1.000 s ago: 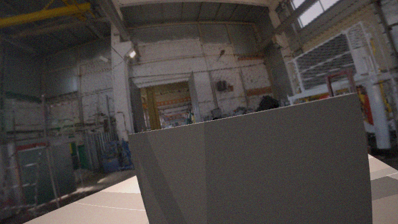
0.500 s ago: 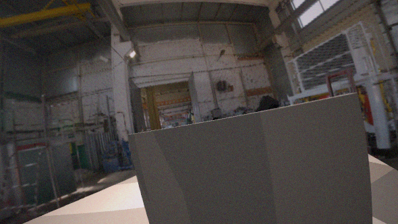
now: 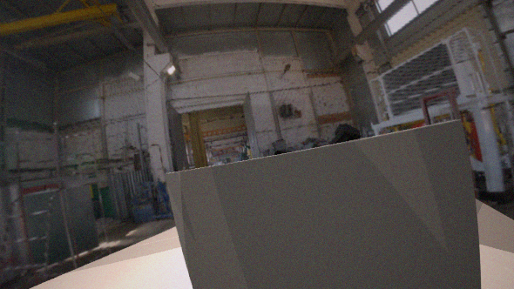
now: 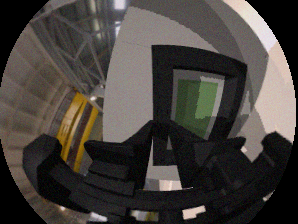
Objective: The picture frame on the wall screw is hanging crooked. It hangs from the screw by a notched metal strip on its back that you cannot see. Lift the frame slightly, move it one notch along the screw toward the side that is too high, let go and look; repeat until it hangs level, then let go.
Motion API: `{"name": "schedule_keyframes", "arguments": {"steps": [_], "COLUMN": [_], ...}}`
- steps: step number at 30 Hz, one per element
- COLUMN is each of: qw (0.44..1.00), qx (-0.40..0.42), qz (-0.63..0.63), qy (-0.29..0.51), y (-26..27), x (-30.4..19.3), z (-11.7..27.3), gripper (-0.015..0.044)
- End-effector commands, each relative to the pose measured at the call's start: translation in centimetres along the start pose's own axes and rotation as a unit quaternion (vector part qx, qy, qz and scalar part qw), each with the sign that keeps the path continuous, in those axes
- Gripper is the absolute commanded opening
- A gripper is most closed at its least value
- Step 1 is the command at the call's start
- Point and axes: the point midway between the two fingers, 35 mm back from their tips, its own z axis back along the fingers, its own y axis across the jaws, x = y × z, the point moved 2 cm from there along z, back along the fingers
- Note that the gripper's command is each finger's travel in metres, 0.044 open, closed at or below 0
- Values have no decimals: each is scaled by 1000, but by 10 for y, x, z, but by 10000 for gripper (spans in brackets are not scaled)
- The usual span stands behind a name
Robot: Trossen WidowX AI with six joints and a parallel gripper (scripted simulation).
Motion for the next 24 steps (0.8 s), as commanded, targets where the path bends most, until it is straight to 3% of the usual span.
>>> {"name": "schedule_keyframes", "arguments": {"steps": [1,24], "qw": [1000,1000], "qx": [7,7], "qz": [-2,-2], "qy": [-1,-1], "y": [5,8], "x": [0,0], "z": [0,0], "gripper": [0,0]}}
